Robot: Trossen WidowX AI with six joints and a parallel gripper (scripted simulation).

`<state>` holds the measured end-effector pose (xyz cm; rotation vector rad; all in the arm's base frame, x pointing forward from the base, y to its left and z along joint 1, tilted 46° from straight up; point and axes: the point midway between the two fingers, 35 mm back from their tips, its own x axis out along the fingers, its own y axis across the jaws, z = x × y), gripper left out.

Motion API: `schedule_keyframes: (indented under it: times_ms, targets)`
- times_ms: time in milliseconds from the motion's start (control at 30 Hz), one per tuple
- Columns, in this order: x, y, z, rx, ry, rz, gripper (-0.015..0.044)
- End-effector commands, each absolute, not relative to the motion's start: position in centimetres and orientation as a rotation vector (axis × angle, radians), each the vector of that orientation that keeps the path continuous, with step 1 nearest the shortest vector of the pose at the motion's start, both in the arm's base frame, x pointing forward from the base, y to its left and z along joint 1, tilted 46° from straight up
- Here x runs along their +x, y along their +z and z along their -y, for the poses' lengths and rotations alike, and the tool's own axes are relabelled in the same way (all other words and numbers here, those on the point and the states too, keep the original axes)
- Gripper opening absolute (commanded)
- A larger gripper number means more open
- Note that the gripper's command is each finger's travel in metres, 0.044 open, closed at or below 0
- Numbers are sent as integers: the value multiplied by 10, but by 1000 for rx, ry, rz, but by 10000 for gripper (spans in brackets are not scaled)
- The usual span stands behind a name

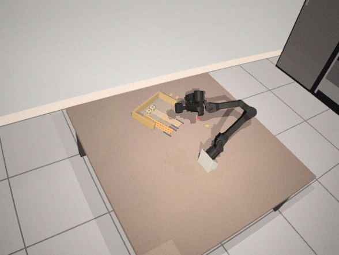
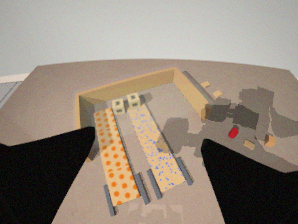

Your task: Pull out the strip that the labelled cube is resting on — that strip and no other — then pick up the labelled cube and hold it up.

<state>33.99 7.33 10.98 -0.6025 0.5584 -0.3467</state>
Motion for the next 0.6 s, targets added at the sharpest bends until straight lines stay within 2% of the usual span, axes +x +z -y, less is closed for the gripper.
schedule_keyframes:
  times_ms: [0, 533, 567]
  targets:
    - [329, 98, -67, -737, -336, -610, 400]
    - [329, 98, -67, -737, -336, -610, 400]
    - [330, 98, -66, -740, -336, -617, 374]
